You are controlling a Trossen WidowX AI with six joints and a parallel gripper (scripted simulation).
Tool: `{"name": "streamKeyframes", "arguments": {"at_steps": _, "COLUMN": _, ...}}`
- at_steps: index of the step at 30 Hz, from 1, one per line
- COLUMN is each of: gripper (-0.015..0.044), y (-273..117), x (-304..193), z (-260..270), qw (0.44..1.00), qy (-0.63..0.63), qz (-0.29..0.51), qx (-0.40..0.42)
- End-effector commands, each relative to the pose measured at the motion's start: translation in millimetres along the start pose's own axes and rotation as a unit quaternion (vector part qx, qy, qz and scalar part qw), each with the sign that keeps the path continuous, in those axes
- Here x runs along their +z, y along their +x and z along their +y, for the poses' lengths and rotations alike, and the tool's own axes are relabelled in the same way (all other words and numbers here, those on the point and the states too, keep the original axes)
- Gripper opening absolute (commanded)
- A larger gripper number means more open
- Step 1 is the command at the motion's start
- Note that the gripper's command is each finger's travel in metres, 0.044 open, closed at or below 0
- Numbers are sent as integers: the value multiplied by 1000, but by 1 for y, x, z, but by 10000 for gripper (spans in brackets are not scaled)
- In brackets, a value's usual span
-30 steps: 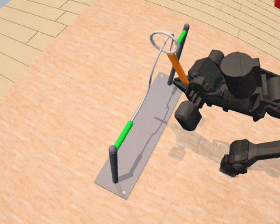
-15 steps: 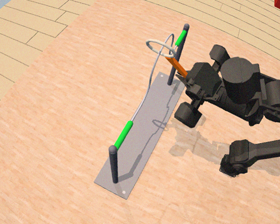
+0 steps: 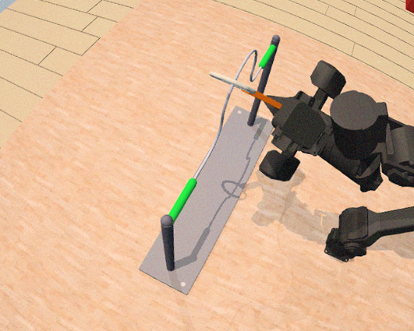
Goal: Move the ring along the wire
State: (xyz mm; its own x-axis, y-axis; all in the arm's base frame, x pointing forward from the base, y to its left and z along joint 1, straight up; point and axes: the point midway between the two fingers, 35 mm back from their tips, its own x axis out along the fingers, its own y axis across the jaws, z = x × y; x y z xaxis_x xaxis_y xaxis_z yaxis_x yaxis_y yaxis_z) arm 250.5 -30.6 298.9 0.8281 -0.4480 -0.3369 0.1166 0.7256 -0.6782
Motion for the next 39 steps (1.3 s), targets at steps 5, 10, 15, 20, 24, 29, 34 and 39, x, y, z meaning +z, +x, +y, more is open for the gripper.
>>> {"name": "streamKeyframes", "arguments": {"at_steps": 5, "gripper": -150, "y": 0, "x": -1, "z": -9, "qw": 997, "qy": -60, "qz": -7, "qx": -43}}
{"name": "streamKeyframes", "arguments": {"at_steps": 10, "gripper": -150, "y": 0, "x": 0, "z": -13, "qw": 993, "qy": -96, "qz": -12, "qx": -66}}
{"name": "streamKeyframes", "arguments": {"at_steps": 15, "gripper": -150, "y": 0, "x": 1, "z": -18, "qw": 987, "qy": -132, "qz": -17, "qx": -90}}
{"name": "streamKeyframes", "arguments": {"at_steps": 20, "gripper": -150, "y": 0, "x": 3, "z": -23, "qw": 979, "qy": -167, "qz": -21, "qx": -114}}
{"name": "streamKeyframes", "arguments": {"at_steps": 24, "gripper": -150, "y": -1, "x": 4, "z": -26, "qw": 971, "qy": -195, "qz": -25, "qx": -132}}
{"name": "streamKeyframes", "arguments": {"at_steps": 29, "gripper": -150, "y": -1, "x": 6, "z": -31, "qw": 960, "qy": -230, "qz": -30, "qx": -155}}
{"name": "streamKeyframes", "arguments": {"at_steps": 34, "gripper": -150, "y": -2, "x": 8, "z": -34, "qw": 948, "qy": -263, "qz": -34, "qx": -177}}
{"name": "streamKeyframes", "arguments": {"at_steps": 39, "gripper": -150, "y": -3, "x": 10, "z": -38, "qw": 935, "qy": -294, "qz": -38, "qx": -197}}
